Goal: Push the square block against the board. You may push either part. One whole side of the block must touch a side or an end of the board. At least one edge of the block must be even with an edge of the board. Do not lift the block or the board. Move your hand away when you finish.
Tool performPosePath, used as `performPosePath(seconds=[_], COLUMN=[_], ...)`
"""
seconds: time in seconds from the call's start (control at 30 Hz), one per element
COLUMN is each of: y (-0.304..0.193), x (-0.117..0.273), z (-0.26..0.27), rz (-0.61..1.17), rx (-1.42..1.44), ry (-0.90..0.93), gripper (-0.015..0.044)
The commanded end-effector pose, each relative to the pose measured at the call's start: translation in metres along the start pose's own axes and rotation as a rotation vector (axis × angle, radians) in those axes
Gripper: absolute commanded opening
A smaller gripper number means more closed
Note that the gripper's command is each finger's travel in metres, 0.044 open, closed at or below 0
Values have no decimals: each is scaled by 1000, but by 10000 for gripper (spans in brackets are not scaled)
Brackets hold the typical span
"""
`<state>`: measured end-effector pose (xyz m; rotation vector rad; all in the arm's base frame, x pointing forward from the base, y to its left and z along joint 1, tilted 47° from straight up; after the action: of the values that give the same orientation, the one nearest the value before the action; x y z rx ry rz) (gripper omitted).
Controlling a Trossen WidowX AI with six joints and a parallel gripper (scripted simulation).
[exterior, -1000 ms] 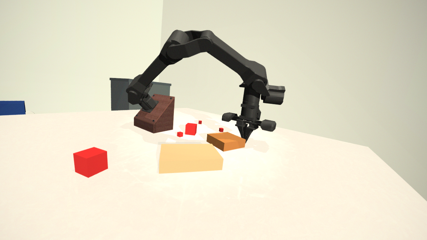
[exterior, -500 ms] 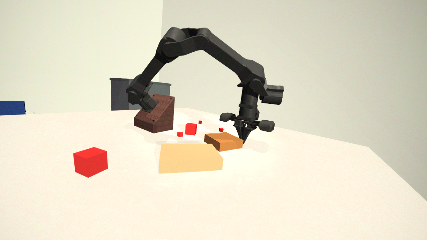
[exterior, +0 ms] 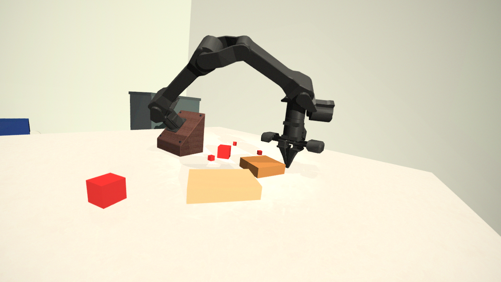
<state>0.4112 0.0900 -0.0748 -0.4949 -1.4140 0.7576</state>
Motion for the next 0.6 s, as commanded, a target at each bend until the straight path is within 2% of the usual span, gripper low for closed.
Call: performPosePath(seconds=[0.0,0.57], y=[9,28], x=[-1,2], z=[0,-4], rz=[2,8], rx=[6,2], ry=[2,-3], gripper=[0,0])
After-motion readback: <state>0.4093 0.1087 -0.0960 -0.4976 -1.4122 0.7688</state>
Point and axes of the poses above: the point midway between the two fingers, 35 mm back from their tips, its own x axis back along the fingers, its own z axis across the jaws, y = z × x, the point moved 6 cm from there along x, back along the fingers, and after that the axes turned 11 degrees about x, right-handed, at the moved point
